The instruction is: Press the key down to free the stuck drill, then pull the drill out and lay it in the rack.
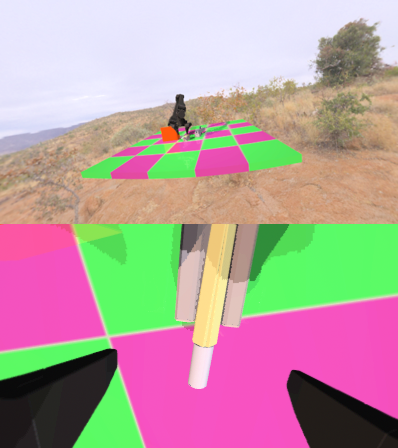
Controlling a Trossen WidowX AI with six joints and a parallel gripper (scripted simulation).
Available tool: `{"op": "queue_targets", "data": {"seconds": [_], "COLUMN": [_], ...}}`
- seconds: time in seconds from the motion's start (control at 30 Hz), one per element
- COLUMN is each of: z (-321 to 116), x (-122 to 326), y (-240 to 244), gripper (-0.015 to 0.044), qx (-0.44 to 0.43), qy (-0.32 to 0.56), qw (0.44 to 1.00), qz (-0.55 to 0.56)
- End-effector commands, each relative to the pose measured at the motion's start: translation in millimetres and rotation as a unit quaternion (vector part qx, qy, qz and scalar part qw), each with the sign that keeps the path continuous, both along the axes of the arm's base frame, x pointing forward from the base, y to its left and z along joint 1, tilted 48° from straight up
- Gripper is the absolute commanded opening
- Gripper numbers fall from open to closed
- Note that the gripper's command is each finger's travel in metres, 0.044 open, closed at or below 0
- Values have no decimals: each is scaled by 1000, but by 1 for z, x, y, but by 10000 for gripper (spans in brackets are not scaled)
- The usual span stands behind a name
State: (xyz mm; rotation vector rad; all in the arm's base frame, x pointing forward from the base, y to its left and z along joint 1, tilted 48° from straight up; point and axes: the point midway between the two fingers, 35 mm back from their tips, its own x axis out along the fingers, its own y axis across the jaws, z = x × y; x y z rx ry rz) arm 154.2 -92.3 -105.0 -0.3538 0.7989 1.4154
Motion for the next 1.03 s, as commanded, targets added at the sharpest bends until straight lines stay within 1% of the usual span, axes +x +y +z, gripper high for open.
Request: {"op": "queue_targets", "data": {"seconds": [0.0,0.17,0.23,0.33,0.4,0.53,0.7,0.83,1.0], "z": [11,10,19,43,62,90,125,156,197], "x": [3,3,6,8,5,-5,-22,-41,-71], "y": [-15,-15,-35,-79,-106,-140,-174,-196,-214], "gripper": [440,440,440,440,440,440,440,440,440], "qx": [-6,-6,-35,-94,-125,-156,-176,-181,-173], "qy": [-4,2,26,78,108,142,170,185,194], "qw": [1000,1000,997,972,942,886,800,715,584], "qz": [3,-8,-64,-200,-291,-414,-548,-650,-769]}}
